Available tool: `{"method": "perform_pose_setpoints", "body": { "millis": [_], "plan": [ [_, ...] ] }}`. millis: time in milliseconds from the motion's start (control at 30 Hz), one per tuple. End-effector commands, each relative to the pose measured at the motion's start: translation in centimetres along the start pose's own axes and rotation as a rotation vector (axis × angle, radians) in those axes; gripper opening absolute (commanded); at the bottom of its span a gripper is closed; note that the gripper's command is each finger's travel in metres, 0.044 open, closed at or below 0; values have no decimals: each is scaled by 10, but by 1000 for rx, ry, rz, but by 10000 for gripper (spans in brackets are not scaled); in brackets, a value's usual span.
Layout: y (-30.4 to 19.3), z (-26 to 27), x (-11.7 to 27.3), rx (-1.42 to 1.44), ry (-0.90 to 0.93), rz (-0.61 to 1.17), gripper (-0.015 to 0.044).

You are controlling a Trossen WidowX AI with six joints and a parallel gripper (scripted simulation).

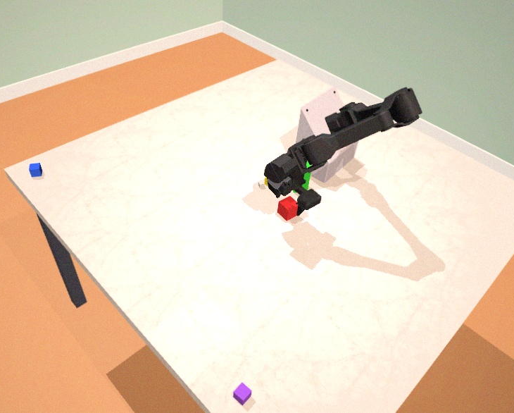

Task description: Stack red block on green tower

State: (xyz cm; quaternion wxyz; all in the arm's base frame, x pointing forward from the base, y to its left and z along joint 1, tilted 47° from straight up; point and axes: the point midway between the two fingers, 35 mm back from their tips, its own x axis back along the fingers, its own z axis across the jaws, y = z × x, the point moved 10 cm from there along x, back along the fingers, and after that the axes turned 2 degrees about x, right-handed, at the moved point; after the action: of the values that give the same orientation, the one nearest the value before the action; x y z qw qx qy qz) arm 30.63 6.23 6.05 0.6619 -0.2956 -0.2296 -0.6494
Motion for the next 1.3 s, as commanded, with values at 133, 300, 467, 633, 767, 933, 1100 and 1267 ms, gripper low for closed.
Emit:
{"method": "perform_pose_setpoints", "body": {
  "millis": [133, 300, 467, 633, 767, 933, 1100, 1267],
  "plan": [
    [-3, -3, -16, -16, 3, 15, 440],
    [-4, -2, -24, -16, 4, 15, 440],
    [-4, -2, -30, -17, 5, 15, 440],
    [-4, -2, -30, -17, 5, 15, 440],
    [-4, -2, -30, -17, 5, 15, 440],
    [-4, -2, -30, -17, 5, 15, 440],
    [-4, -2, -29, -17, 5, 15, 387],
    [-4, -2, -29, -17, 5, 15, 256]
  ]
}}
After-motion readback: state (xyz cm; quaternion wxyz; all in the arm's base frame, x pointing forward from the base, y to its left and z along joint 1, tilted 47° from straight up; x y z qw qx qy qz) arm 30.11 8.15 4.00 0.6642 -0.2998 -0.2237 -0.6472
